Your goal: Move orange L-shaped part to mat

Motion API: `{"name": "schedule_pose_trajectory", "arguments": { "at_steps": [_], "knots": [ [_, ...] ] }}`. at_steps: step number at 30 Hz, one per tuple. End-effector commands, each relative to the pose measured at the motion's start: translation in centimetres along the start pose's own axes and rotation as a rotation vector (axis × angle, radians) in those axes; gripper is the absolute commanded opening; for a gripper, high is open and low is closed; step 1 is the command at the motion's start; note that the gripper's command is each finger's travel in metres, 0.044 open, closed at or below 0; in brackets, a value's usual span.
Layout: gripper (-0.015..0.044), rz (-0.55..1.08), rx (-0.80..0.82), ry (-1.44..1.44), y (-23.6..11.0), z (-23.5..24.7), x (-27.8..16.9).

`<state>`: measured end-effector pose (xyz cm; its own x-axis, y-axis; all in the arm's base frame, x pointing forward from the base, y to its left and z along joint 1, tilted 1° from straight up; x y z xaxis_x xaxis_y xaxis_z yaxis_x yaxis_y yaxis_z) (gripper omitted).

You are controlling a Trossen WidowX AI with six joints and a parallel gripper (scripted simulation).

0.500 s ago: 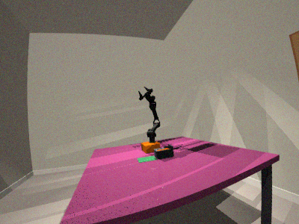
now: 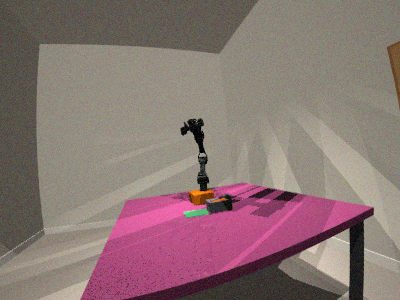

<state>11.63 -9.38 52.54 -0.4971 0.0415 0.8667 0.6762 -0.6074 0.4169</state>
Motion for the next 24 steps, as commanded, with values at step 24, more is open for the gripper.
{"name": "schedule_pose_trajectory", "arguments": {
  "at_steps": [24],
  "knots": [
    [0.0180,1.989,0.411,-0.628,-15.7,12.0,-43.2]
  ]
}}
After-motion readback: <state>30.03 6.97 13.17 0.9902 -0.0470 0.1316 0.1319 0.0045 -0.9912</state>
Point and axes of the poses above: the point midway between the two fingers, 35 mm back from their tips, its own y axis out along the fingers, its own z axis across the jaws, x = y × z, the point moved 1 cm from there along -y, back along the fingers, and after that the axes turned 1 degree about -y, right-handed, at the moved point
